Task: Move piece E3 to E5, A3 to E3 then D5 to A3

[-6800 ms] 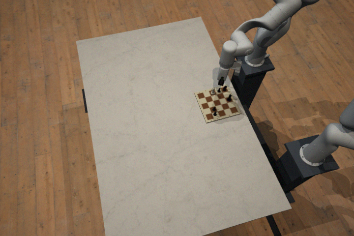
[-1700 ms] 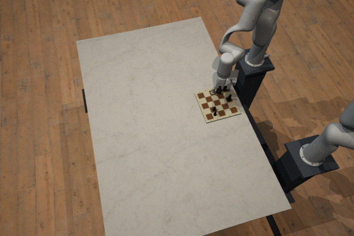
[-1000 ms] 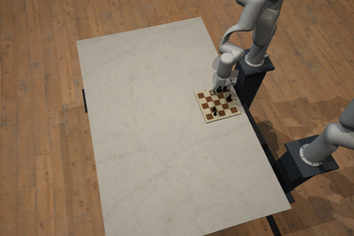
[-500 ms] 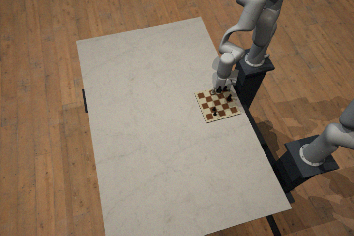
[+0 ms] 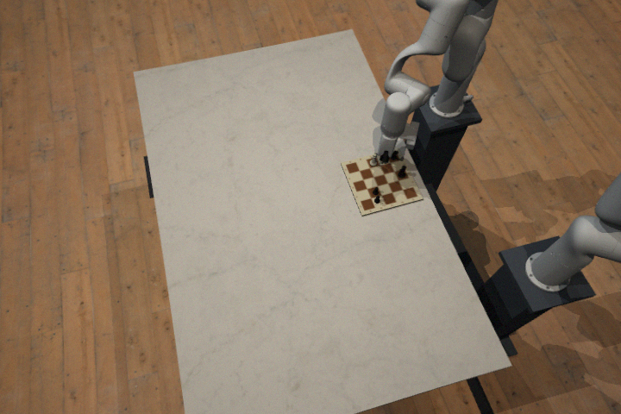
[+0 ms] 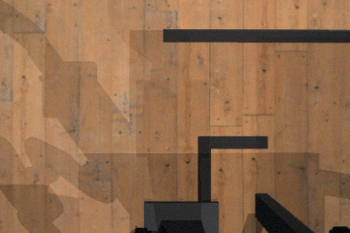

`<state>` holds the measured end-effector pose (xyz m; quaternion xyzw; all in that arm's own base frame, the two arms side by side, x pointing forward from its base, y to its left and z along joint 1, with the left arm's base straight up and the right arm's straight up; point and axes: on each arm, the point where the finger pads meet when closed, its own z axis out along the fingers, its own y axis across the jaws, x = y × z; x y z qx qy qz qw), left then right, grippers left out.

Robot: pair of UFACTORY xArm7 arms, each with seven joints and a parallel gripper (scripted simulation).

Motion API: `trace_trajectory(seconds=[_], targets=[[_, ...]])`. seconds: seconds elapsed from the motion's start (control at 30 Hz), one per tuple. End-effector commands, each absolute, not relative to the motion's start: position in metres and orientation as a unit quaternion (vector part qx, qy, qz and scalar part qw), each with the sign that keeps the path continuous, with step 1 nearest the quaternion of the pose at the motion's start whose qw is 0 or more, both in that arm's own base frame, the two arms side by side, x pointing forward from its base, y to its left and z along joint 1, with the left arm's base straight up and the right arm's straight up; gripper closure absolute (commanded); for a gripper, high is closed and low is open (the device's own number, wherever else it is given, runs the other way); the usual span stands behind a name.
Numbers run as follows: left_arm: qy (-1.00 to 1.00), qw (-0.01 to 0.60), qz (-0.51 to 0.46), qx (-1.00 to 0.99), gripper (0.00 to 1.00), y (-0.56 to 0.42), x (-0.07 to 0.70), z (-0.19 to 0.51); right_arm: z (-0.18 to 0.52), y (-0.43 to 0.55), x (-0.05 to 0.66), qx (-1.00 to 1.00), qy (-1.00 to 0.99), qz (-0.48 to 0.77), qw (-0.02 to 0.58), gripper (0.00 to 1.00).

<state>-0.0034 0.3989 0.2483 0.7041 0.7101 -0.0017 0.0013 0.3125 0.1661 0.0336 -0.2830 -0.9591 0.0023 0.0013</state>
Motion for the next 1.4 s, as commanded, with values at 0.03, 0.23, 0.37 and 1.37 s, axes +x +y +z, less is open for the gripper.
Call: trace_trajectory(seconds=[0.03, 0.23, 0.37, 1.37], targets=[[0.71, 0.0, 0.0, 0.704, 0.0, 0.4, -0.003, 0.25, 0.053, 0.167, 0.314, -0.283, -0.959, -0.001, -0.001, 1.0], [0.71, 0.0, 0.0, 0.704, 0.0, 0.4, -0.003, 0.25, 0.077, 0.167, 0.314, -0.283, -0.959, -0.001, -0.001, 1.0], [0.71, 0.0, 0.0, 0.704, 0.0, 0.4, -0.003, 0.25, 0.097, 0.167, 0.314, -0.283, -0.959, -0.001, -0.001, 1.0], [0.71, 0.0, 0.0, 0.704, 0.0, 0.4, -0.003, 0.25, 0.133, 0.173, 0.328, -0.296, -0.955, 0.008, -0.006, 1.0]])
